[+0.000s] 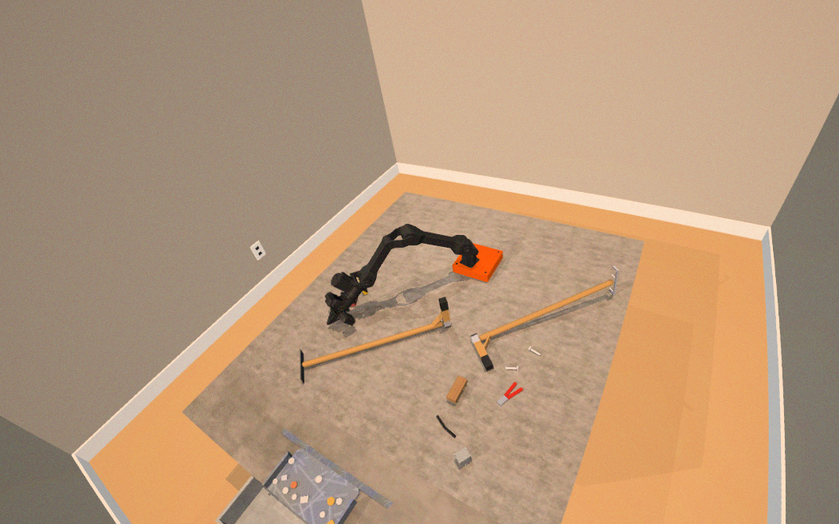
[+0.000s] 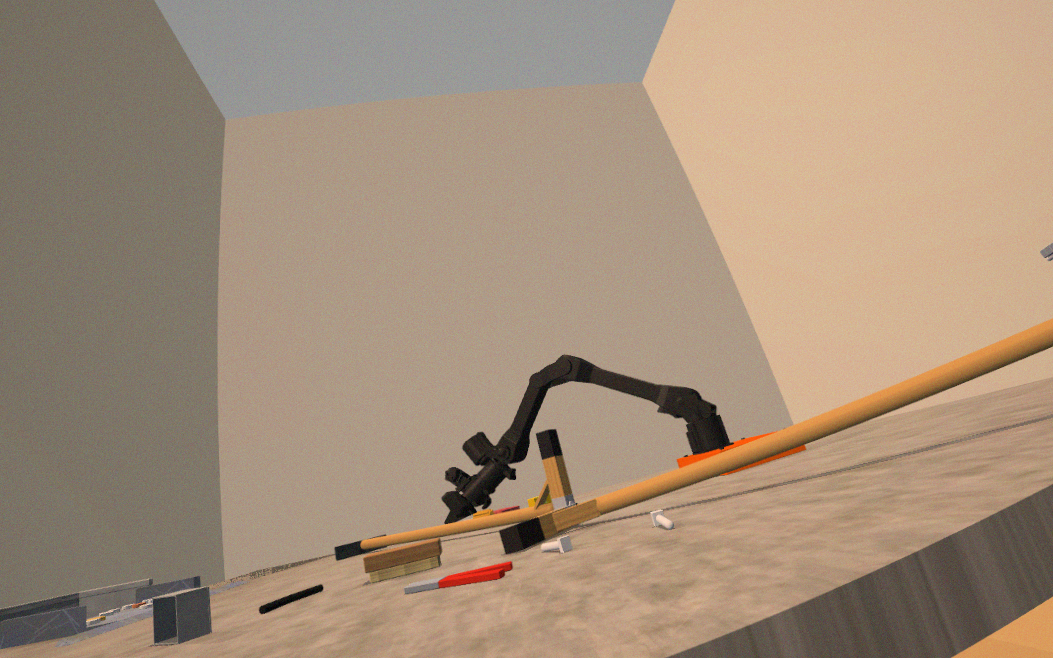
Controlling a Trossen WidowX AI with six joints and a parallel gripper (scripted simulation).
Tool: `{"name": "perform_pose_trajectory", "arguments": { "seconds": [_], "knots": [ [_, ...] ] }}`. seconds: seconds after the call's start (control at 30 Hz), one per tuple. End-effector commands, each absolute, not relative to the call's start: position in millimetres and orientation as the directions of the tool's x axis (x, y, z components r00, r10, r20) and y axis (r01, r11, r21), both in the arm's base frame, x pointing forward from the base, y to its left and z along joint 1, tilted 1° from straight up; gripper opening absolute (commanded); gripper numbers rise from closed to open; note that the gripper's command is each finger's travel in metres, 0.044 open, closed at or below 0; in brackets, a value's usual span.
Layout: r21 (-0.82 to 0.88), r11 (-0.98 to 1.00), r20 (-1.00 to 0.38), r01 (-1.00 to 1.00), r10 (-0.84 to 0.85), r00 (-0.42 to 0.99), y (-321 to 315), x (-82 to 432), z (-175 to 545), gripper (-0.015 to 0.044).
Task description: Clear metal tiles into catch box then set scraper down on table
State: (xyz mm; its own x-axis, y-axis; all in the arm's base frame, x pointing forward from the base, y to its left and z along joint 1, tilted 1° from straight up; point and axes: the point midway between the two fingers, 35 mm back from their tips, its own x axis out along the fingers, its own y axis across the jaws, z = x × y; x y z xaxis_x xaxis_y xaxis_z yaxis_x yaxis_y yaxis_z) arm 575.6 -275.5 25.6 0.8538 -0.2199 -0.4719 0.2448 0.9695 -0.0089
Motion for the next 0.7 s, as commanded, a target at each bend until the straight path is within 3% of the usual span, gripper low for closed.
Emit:
{"name": "perform_pose_trajectory", "arguments": {
  "seconds": [0.0, 0.67],
  "knots": [
    [-0.004, 0.969, -0.495, 0.247, -0.217, 0.841, -281, 564, 13, 0.0000],
    [-0.006, 0.969, -0.496, 0.247, -0.218, 0.841, -302, 538, 11, 0.0000]
  ]
}}
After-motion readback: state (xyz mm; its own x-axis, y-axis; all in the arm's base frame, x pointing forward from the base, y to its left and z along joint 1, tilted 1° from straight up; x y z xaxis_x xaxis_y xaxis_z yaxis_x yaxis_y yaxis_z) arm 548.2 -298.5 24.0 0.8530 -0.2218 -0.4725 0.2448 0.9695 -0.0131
